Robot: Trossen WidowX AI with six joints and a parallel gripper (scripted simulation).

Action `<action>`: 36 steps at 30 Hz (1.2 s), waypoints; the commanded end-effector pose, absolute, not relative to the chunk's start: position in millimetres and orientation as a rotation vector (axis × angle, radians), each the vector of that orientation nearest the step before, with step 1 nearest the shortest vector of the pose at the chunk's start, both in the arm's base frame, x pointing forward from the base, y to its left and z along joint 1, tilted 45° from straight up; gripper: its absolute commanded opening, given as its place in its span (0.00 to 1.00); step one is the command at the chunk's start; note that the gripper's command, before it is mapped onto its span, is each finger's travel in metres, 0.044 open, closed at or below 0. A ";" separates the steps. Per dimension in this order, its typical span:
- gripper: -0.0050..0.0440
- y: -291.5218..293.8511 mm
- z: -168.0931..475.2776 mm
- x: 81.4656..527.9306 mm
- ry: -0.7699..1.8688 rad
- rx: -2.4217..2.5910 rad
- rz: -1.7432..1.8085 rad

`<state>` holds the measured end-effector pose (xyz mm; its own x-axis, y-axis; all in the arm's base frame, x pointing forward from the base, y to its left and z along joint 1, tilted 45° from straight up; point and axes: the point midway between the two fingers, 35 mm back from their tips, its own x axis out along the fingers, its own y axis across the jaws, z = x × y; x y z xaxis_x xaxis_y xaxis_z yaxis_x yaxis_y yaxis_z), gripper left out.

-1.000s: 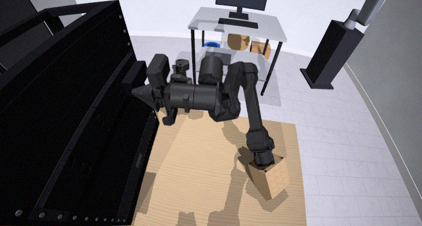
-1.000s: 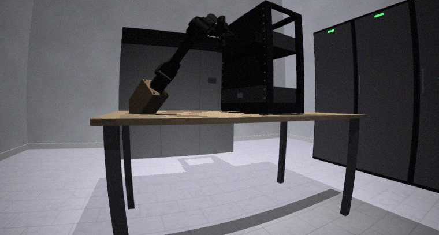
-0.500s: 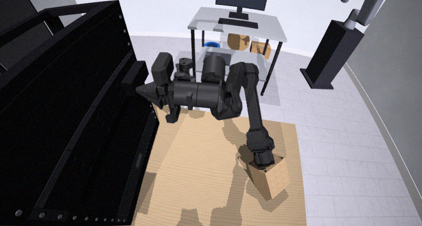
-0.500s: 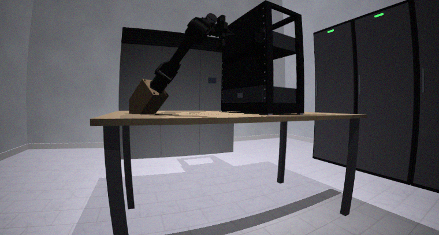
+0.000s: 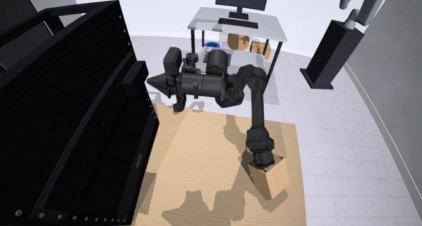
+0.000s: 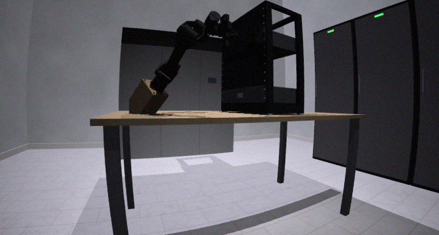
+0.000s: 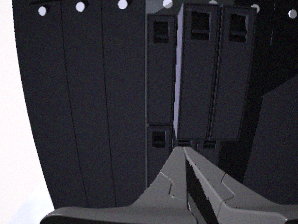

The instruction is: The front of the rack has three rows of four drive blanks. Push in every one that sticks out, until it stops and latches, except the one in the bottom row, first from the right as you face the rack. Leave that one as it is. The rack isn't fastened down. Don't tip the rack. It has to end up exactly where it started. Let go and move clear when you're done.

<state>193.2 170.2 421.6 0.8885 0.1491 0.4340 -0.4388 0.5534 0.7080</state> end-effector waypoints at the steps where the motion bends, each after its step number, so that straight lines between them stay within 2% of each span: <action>1: 0.10 162.2 424.0 192.7 -0.337 0.921 0.364; 11: 0.10 131.9 432.1 190.9 -0.337 0.921 0.364; 22: 0.10 128.1 433.3 191.1 -0.337 0.921 0.364; 36: 0.10 133.9 449.0 223.3 -0.337 0.921 0.364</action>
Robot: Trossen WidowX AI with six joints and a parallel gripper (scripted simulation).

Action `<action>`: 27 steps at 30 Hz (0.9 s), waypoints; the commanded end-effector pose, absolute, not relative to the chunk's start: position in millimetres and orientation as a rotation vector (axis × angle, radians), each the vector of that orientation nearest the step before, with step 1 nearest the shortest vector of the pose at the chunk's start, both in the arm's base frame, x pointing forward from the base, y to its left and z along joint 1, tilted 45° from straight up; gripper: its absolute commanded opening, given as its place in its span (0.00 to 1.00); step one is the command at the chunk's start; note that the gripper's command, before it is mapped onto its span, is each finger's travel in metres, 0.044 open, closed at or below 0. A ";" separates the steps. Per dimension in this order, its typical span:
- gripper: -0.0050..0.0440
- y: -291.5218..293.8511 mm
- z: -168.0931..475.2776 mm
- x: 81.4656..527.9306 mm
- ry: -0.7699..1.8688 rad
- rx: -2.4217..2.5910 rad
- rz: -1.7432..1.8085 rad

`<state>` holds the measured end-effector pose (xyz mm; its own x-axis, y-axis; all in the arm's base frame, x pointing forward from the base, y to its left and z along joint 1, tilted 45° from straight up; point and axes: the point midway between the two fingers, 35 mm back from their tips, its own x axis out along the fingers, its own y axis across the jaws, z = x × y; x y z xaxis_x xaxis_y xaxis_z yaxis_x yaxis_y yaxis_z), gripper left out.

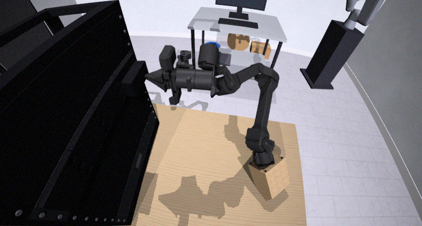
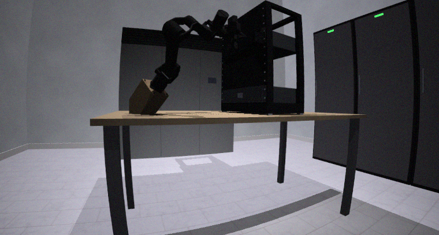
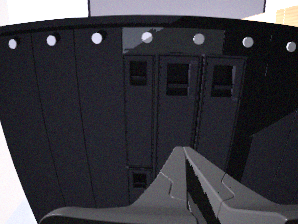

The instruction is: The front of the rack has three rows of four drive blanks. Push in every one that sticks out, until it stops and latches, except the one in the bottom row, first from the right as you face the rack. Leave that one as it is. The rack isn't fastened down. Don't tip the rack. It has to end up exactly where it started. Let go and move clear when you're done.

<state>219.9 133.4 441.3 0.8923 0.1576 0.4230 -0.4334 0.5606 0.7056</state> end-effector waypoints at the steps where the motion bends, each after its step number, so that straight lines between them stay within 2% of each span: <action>1: 0.10 134.0 449.2 223.8 -0.337 0.921 0.364; 27: 0.10 135.1 453.1 226.2 -0.337 0.921 0.364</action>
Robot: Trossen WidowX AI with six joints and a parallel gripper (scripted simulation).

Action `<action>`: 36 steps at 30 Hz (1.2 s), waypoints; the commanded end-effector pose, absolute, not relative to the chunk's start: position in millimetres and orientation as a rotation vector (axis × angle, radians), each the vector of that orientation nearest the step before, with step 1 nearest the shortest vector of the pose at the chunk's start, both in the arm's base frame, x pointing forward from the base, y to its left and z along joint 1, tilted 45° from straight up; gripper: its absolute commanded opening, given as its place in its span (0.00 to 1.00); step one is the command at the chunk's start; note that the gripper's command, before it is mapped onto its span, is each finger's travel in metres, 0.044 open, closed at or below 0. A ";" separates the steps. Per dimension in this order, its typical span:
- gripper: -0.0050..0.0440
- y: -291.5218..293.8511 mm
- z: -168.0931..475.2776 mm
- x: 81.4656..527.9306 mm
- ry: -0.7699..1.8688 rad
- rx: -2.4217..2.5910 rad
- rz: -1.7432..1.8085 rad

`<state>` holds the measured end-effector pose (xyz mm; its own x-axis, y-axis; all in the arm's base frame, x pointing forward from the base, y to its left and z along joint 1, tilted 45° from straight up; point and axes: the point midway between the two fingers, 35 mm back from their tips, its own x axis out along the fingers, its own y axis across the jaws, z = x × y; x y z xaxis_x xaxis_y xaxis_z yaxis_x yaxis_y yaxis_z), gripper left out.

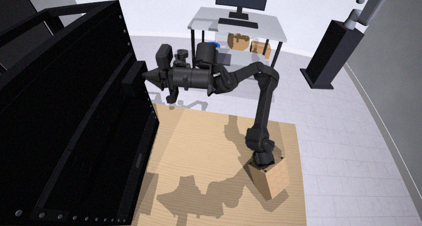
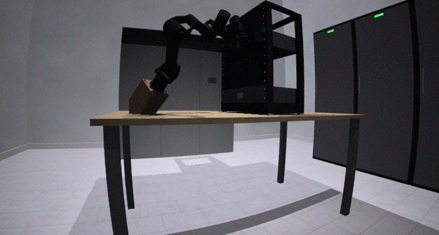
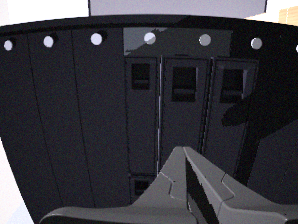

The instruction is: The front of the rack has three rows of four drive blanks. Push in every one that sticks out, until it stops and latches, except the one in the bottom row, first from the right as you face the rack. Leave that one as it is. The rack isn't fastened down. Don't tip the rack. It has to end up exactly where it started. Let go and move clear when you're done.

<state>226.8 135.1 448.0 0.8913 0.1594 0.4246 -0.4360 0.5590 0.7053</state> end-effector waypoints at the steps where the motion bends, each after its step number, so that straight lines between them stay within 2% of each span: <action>1: 0.10 135.1 453.1 226.2 -0.337 0.921 0.364; 36: 0.10 137.4 463.1 242.6 -0.337 0.921 0.364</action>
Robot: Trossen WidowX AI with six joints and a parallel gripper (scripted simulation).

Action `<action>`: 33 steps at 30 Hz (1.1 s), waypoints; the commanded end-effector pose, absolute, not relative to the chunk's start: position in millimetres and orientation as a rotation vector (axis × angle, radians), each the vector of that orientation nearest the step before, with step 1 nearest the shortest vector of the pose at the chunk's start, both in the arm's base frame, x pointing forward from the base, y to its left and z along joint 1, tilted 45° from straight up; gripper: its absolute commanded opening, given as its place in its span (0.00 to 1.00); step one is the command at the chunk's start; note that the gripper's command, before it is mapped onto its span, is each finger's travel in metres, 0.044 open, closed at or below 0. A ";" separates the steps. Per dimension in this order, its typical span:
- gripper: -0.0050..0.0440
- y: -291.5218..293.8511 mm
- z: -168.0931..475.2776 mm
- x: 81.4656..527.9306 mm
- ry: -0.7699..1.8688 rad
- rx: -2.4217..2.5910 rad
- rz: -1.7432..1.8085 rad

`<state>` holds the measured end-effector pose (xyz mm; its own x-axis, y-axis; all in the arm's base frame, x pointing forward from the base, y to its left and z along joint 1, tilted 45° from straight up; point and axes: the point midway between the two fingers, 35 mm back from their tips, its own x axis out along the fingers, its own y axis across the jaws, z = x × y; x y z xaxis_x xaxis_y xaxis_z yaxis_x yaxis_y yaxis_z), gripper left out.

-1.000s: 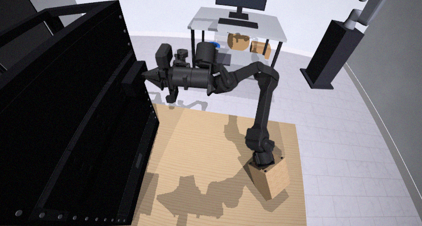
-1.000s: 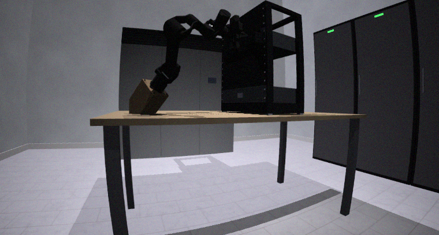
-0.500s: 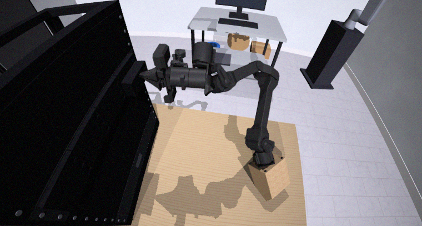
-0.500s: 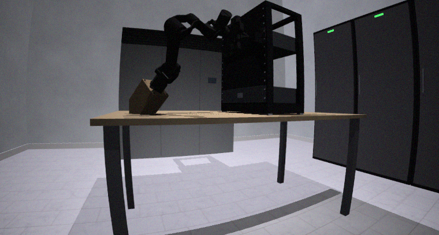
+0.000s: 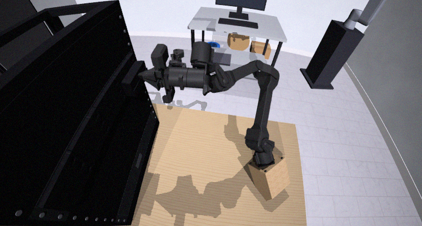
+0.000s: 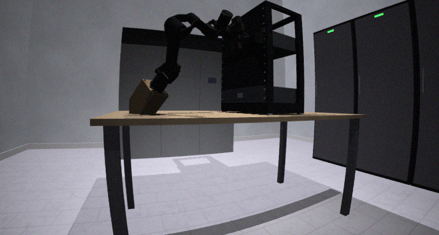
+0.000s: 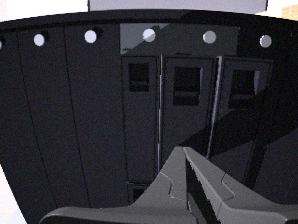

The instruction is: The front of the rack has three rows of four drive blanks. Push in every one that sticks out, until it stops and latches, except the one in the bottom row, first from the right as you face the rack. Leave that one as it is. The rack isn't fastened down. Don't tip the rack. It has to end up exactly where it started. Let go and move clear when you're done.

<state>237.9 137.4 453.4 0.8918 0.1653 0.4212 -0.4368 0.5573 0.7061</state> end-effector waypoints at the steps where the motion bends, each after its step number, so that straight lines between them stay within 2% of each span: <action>1: 0.10 137.5 463.5 243.2 -0.337 0.921 0.364; 33: 0.10 138.3 472.1 253.5 -0.337 0.921 0.364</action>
<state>253.0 140.1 461.0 0.8952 0.1660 0.4135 -0.4304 0.5625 0.7060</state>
